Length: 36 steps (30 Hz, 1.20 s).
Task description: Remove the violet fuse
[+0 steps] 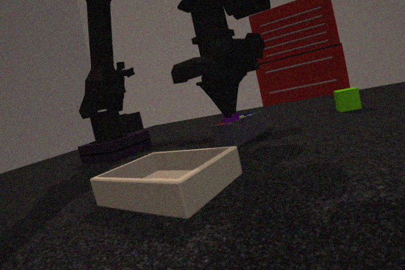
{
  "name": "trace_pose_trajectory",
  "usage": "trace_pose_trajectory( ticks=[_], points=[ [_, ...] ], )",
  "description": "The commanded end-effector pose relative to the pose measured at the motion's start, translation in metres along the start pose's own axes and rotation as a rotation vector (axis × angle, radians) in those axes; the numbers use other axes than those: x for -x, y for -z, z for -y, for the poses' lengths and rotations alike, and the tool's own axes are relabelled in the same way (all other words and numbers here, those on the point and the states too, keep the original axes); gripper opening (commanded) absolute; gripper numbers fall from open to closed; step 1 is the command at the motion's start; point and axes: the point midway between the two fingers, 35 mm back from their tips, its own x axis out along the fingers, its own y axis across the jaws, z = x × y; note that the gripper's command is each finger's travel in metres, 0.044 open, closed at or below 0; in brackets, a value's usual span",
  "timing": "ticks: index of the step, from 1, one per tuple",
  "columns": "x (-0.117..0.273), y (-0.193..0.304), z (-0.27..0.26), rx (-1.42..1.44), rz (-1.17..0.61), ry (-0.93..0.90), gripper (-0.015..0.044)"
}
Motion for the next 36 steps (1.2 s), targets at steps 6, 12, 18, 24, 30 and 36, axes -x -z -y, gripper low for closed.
trace_pose_trajectory(
  ticks=[6,12,18,24,30,36],
  points=[
    [0.005,0.000,0.000,-0.002,0.000,0.000,0.0000],
    [0.008,0.000,0.000,-0.002,0.000,0.001,0.0000],
    [0.011,0.000,0.000,-0.002,0.000,0.001,0.0000],
    [0.014,0.000,0.000,-0.003,0.000,0.001,0.0000],
    [0.017,0.000,0.000,-0.003,0.000,0.001,0.0000],
    [0.020,0.000,0.000,-0.003,0.000,0.002,0.0000]
  ],
)
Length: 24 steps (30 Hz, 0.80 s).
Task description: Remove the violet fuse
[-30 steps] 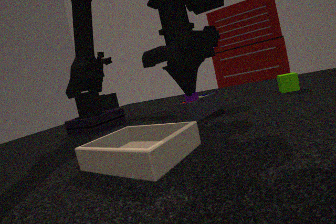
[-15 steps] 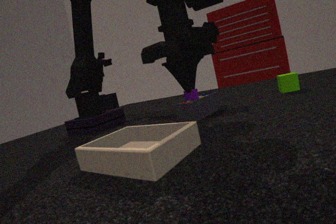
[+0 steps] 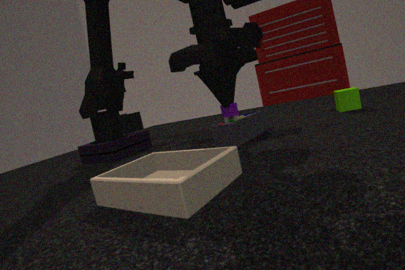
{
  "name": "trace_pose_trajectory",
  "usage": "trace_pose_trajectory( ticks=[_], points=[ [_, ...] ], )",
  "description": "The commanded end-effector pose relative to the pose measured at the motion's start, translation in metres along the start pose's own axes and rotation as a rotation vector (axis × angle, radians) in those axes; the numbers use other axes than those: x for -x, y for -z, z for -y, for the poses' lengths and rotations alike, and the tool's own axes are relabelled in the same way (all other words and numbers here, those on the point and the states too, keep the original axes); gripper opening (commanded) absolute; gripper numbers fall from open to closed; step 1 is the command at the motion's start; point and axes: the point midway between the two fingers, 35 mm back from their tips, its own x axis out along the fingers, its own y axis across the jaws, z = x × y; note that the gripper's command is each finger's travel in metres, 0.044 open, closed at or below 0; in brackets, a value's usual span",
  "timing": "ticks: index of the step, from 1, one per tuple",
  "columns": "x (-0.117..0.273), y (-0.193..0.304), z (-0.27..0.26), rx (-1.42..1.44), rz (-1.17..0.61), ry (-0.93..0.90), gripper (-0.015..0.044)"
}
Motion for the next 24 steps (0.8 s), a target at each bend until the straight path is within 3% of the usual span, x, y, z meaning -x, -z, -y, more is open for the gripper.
trace_pose_trajectory(
  ticks=[1,24],
  points=[
    [0.002,0.000,0.000,-0.004,-0.001,0.002,0.0000],
    [0.026,0.000,0.000,-0.004,-0.001,0.002,0.0000]
  ],
)
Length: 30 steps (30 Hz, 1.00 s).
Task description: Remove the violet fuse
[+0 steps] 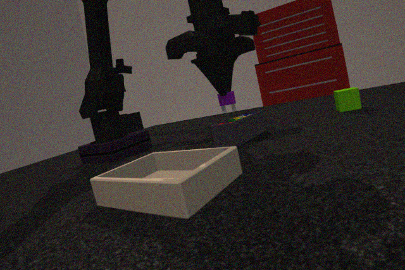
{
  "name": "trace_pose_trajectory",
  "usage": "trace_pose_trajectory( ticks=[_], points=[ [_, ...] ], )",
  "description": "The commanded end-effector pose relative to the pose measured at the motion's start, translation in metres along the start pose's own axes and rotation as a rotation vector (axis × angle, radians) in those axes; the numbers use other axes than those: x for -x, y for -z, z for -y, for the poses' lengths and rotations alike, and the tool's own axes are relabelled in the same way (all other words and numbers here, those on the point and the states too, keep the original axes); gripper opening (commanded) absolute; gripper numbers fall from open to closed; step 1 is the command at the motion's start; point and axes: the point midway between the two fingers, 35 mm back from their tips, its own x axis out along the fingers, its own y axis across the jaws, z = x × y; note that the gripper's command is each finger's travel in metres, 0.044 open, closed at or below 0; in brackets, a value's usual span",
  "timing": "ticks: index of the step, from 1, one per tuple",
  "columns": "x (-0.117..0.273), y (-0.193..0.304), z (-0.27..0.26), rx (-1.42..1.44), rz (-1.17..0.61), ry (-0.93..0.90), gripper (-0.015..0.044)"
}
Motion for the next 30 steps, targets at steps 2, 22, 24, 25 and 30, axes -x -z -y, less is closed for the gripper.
trace_pose_trajectory(
  ticks=[2,22,24,25,30],
  points=[
    [0.009,0.000,0.000,-0.004,0.001,0.002,0.0000],
    [0.012,-0.031,0.089,-0.004,0.003,0.010,0.0000],
    [0.012,-0.033,0.101,-0.004,0.003,0.011,0.0000],
    [0.012,-0.033,0.107,-0.004,0.003,0.012,0.0000],
    [0.012,-0.036,0.137,-0.004,0.003,0.015,0.0000]
  ],
)
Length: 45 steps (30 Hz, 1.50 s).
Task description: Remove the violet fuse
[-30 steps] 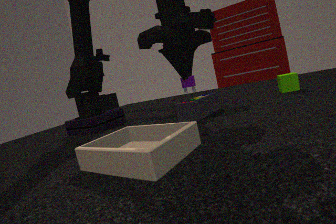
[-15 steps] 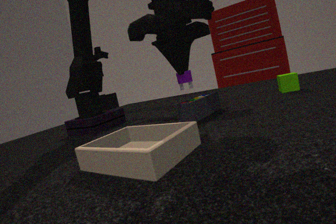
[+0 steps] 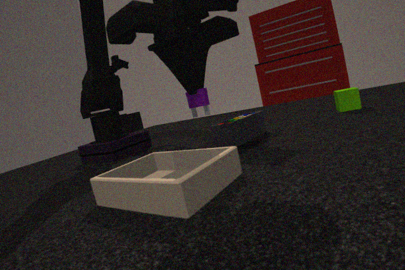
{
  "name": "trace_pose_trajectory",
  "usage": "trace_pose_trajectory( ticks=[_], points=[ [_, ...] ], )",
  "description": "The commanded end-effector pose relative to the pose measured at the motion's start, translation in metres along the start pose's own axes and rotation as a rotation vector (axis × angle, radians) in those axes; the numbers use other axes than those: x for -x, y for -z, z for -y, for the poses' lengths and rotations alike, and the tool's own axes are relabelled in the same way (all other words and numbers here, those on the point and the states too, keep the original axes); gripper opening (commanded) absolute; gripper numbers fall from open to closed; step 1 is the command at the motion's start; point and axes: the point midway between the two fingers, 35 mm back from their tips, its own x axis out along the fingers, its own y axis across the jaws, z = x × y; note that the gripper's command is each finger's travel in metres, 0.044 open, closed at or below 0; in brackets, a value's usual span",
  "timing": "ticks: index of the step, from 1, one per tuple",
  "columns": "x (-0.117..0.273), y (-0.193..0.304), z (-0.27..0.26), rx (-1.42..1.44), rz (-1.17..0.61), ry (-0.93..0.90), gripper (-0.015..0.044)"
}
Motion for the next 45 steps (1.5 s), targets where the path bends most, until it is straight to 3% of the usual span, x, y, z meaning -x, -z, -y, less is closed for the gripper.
trace_pose_trajectory(
  ticks=[1,10,43,45],
  points=[
    [-0.001,-0.001,0.025,0.003,-0.004,-0.001,0.0000],
    [-0.001,0.002,0.077,0.003,-0.004,0.004,0.0000],
    [-0.041,0.002,0.078,0.003,-0.004,0.004,0.0000],
    [-0.038,0.002,0.079,-0.001,-0.002,0.007,0.0052]
  ],
)
